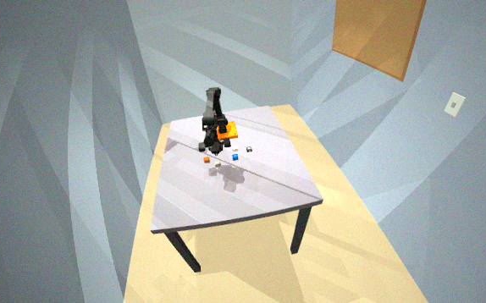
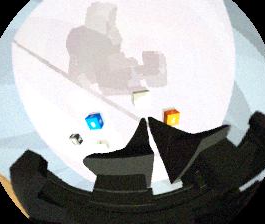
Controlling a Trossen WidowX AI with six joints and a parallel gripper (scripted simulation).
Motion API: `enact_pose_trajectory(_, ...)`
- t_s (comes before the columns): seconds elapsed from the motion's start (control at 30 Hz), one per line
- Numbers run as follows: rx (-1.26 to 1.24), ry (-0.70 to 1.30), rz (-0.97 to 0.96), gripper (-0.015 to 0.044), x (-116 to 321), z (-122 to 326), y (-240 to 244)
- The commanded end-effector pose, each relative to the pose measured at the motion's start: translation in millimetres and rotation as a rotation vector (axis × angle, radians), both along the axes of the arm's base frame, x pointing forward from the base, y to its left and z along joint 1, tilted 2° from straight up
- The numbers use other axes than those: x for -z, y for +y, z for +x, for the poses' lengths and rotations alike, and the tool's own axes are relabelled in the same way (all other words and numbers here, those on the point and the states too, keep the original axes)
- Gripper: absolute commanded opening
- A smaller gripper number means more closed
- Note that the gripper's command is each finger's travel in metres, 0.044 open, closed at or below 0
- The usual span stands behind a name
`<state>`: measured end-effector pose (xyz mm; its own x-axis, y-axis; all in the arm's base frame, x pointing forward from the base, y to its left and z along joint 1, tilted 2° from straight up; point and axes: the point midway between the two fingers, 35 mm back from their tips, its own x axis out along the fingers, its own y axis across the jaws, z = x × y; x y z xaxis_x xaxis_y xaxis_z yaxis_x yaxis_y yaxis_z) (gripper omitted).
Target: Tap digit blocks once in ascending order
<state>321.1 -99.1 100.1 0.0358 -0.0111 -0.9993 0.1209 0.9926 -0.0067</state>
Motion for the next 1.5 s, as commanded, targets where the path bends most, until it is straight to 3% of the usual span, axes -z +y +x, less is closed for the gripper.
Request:
enact_pose_trajectory(0.0, -0.004, -0.032, -0.006, 0.0020, -49, 0, 0)
enact_pose_trajectory(0.17, -0.004, -0.032, -0.006, 0.0020, -57, -3, -1)
enact_pose_trajectory(0.43, -0.004, -0.027, -0.013, 0.0020, -55, -60, -74)
enact_pose_trajectory(0.63, -0.004, -0.027, -0.013, 0.0020, -53, -61, -76)
enact_pose_trajectory(0.87, -0.004, -0.027, -0.013, 0.0020, 24, -57, -78)
enact_pose_trajectory(1.47, -0.004, -0.027, -0.013, 0.0020, 48, -55, -78)
